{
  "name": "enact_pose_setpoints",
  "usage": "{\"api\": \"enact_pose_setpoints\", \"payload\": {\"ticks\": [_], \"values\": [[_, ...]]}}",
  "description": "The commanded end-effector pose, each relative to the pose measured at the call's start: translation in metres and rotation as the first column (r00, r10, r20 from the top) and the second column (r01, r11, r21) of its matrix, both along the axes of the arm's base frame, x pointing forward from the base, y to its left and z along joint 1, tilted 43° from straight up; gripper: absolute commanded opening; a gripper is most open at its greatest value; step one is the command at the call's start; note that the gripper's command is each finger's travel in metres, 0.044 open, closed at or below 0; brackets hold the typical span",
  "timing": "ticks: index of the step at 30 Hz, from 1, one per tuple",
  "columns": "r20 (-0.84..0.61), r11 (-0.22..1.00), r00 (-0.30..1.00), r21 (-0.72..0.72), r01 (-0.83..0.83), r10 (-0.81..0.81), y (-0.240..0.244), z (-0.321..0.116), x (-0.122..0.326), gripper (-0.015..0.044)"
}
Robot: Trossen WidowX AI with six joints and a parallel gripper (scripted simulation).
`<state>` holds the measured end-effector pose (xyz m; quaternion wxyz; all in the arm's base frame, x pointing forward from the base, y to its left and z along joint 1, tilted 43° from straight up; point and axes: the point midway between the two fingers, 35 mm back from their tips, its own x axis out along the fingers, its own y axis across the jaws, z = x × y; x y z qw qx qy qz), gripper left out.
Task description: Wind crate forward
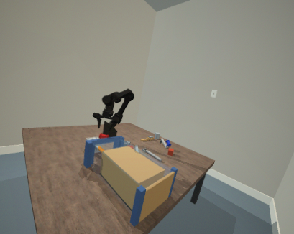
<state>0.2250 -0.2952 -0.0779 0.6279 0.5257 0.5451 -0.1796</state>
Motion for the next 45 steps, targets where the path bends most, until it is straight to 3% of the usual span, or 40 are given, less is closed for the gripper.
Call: {"api": "enact_pose_setpoints", "payload": {"ticks": [1,45], "values": [[0.022,0.999,1.000,-0.024,0.022,-0.022,0.003,0.000,0.003,0.0440],[0.022,0.999,1.000,-0.023,0.022,-0.022,0.046,-0.050,0.012,0.0440]]}}
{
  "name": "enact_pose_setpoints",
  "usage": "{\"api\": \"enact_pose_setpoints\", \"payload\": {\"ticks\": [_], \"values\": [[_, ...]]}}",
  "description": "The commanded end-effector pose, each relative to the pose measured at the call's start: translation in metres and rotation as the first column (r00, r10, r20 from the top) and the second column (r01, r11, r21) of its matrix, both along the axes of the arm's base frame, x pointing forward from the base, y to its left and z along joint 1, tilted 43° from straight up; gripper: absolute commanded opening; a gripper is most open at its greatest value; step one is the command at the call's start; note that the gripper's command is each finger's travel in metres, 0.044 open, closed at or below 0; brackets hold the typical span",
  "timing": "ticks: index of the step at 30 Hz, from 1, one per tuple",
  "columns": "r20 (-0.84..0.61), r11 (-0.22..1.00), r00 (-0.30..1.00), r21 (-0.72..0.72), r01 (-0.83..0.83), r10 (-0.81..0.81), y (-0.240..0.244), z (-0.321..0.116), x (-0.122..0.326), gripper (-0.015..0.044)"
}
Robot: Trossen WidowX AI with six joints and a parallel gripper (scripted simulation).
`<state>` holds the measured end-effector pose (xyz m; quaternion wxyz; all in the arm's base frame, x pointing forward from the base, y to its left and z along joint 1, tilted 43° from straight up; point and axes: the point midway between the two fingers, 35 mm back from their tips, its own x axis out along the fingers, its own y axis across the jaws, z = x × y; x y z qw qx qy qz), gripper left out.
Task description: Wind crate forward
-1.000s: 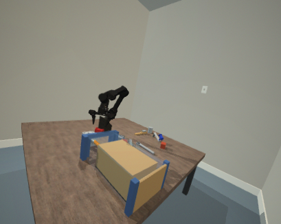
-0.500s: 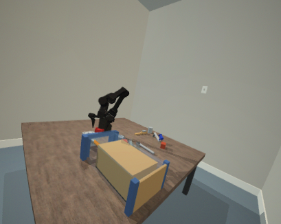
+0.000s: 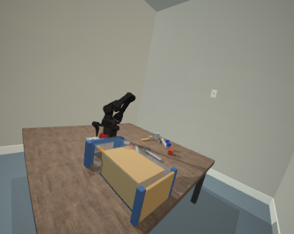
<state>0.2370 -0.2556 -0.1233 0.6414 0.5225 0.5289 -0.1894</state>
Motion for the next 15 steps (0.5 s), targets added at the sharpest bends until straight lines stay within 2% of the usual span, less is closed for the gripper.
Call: {"api": "enact_pose_setpoints", "payload": {"ticks": [1,8,15], "values": [[-0.002,1.000,1.000,0.011,0.001,-0.001,0.0080,-0.0058,0.0002,0.0440],[-0.002,1.000,1.000,0.012,0.001,-0.001,0.0121,-0.0096,0.0005,0.0440],[-0.002,1.000,1.000,0.003,-0.002,0.002,0.0087,-0.0078,0.0006,0.0256]]}}
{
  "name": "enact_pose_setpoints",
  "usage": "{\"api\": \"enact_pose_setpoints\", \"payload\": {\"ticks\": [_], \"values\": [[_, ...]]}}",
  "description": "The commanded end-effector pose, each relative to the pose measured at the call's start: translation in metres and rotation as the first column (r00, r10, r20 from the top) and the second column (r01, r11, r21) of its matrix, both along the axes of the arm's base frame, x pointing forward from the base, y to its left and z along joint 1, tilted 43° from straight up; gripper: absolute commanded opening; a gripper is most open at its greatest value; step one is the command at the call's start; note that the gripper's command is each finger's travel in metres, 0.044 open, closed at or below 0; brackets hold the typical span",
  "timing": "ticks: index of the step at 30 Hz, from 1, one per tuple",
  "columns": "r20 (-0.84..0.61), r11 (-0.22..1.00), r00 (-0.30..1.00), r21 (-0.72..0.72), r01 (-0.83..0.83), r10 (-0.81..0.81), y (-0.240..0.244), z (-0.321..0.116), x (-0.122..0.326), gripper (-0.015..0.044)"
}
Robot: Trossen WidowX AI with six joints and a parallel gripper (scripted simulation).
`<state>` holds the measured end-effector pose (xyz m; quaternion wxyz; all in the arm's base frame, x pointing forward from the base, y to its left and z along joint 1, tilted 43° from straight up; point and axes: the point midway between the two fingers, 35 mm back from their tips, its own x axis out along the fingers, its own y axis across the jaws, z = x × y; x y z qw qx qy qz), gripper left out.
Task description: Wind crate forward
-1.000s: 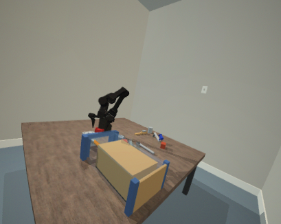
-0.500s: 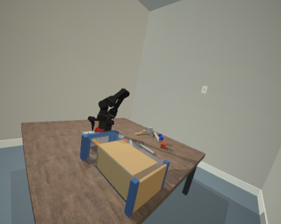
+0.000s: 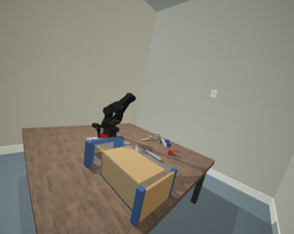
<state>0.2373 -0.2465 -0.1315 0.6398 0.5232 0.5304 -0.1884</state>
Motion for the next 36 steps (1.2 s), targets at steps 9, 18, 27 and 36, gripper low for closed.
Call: {"api": "enact_pose_setpoints", "payload": {"ticks": [9,18,27,36], "values": [[0.001,1.000,1.000,-0.001,0.000,0.000,-0.0004,0.0004,0.0002,0.0177],[0.001,1.000,1.000,-0.001,0.000,0.000,-0.0004,0.0004,0.0002,0.0000],[0.001,1.000,1.000,-0.001,0.000,0.000,-0.0004,0.0004,0.0002,0.0000],[0.001,1.000,1.000,-0.001,0.000,0.000,-0.0004,0.0004,0.0002,0.0000]]}}
